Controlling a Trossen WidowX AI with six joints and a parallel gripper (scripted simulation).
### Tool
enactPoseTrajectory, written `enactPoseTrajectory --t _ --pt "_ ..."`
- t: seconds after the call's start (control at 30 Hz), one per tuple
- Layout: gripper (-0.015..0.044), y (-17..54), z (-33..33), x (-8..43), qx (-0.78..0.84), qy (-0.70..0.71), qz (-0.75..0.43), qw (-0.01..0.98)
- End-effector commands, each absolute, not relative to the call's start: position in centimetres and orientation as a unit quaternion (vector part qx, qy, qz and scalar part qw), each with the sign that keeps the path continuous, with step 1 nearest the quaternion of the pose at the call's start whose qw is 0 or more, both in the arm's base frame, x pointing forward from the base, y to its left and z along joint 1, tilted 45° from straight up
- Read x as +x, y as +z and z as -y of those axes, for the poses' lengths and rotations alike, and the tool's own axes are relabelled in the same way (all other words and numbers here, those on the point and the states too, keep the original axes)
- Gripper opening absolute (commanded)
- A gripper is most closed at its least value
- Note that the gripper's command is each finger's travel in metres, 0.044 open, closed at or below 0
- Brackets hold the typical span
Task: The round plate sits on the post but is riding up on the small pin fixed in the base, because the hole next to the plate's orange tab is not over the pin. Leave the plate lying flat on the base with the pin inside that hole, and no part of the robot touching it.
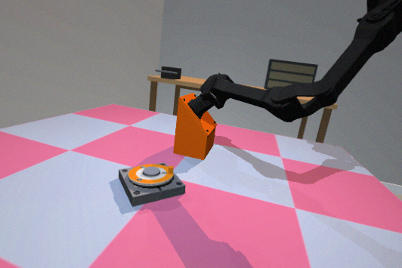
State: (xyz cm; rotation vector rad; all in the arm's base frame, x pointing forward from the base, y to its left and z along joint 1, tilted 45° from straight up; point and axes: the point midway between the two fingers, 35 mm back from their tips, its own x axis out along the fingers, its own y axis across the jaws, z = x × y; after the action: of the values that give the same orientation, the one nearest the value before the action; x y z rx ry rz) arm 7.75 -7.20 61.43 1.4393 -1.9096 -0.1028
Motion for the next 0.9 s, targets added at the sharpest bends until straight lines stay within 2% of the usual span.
enactPoseTrajectory --t 0.0,0.17,0.3,0.47,0.6,0.87 --pt "0.0374 61.4 7.3 7.5 0.561 -0.043 0.742 0.365" --pt "0.0243 58.8 12.4 1.9 0.613 -0.124 0.695 0.355" --pt "0.0138 57.1 15.1 0.5 0.637 -0.162 0.663 0.360" --pt "0.0006 51.4 22.0 0.3 0.690 -0.258 0.546 0.399" --pt "0.0000 48.4 24.9 1.7 0.711 -0.292 0.475 0.429" --pt "0.0000 39.8 29.9 8.0 0.740 -0.341 0.274 0.511"
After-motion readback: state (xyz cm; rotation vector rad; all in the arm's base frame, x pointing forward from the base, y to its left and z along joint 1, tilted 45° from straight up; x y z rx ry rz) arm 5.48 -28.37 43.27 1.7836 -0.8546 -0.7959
